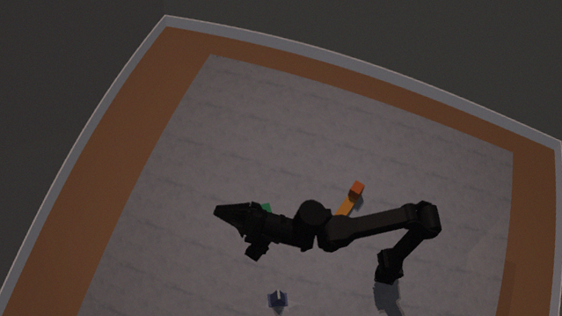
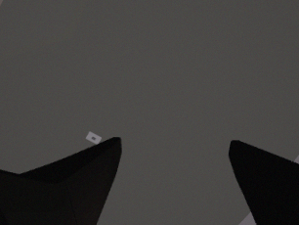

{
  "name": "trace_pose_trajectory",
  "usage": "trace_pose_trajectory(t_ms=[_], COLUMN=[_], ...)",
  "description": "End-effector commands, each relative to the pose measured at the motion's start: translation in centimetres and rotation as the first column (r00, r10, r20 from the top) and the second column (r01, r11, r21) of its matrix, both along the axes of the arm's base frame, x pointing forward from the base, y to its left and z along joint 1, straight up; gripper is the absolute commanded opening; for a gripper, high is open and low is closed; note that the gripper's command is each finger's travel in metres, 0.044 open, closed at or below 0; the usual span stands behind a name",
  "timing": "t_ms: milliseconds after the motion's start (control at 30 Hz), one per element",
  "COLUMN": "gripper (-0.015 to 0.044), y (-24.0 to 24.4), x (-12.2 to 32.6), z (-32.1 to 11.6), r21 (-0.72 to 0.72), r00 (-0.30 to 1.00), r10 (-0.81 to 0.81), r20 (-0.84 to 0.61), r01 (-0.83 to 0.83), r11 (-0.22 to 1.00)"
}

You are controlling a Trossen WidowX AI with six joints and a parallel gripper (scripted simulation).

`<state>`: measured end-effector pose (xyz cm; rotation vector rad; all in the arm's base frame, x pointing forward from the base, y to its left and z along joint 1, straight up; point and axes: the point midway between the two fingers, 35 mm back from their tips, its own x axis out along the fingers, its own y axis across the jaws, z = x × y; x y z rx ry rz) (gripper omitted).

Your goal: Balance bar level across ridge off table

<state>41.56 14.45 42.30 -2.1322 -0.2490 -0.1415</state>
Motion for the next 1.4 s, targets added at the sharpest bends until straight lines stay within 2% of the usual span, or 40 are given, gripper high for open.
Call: trace_pose_trajectory(t_ms=[0,333,667,1000,1367], gripper=[0.0315,0.0315,0.0315,0.0315,0.0315], y=[-2.3,-8.1,-14.3,-20.1,-25.4], x=[1.3,2.8,2.4,0.1,-4.4], z=[-2.1,-7.1,-12.0,-16.5,-20.8], r21=[-0.029,-0.087,-0.125,-0.145,-0.15], r00=[0.995,0.939,0.822,0.65,0.415], r10=[-0.043,-0.156,-0.258,-0.325,-0.336], r20=[-0.094,-0.305,-0.507,-0.687,-0.845], r01=[0.04,0.136,0.226,0.316,0.419], r11=[0.999,0.987,0.966,0.938,0.896])
